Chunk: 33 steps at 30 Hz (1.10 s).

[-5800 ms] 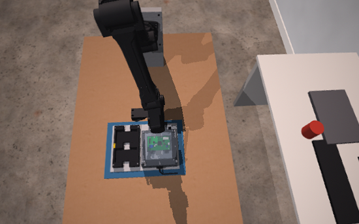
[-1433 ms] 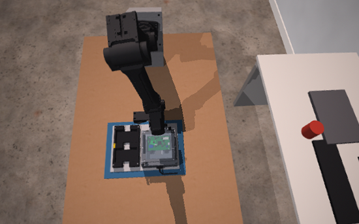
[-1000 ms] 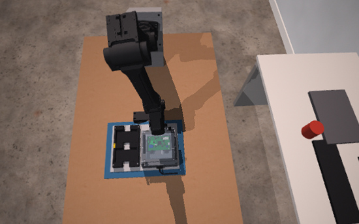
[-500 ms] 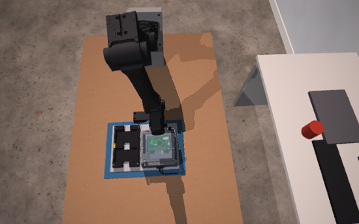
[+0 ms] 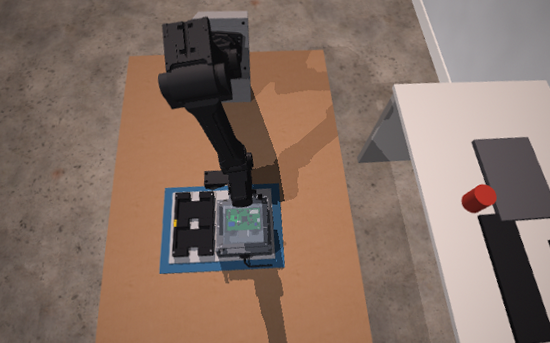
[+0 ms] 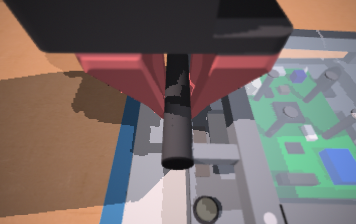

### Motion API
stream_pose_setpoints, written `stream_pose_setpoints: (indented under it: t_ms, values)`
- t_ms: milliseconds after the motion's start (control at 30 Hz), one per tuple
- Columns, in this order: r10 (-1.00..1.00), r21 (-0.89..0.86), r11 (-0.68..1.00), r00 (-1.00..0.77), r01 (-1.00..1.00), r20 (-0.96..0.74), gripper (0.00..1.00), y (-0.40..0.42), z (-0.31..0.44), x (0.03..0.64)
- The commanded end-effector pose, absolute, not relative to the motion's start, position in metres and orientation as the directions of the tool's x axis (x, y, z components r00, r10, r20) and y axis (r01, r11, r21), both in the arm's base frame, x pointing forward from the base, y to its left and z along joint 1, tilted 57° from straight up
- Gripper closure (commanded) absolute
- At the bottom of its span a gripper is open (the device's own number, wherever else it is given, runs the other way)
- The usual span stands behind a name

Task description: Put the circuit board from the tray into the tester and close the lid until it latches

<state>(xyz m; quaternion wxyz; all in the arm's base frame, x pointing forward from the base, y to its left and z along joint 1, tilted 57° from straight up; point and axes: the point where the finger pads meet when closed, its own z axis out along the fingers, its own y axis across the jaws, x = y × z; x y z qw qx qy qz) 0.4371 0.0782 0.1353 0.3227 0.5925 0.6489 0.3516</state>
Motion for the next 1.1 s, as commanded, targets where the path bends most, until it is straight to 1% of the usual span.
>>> stream_pose_setpoints:
  t_ms: [0, 1067]
  values:
    - [0.996, 0.836, 0.060, -0.083, 0.545, -0.016, 1.00, 0.0717, 0.1321, 0.4437]
    - [0.996, 0.838, 0.059, -0.084, 0.542, -0.016, 1.00, 0.0720, 0.1312, 0.4468]
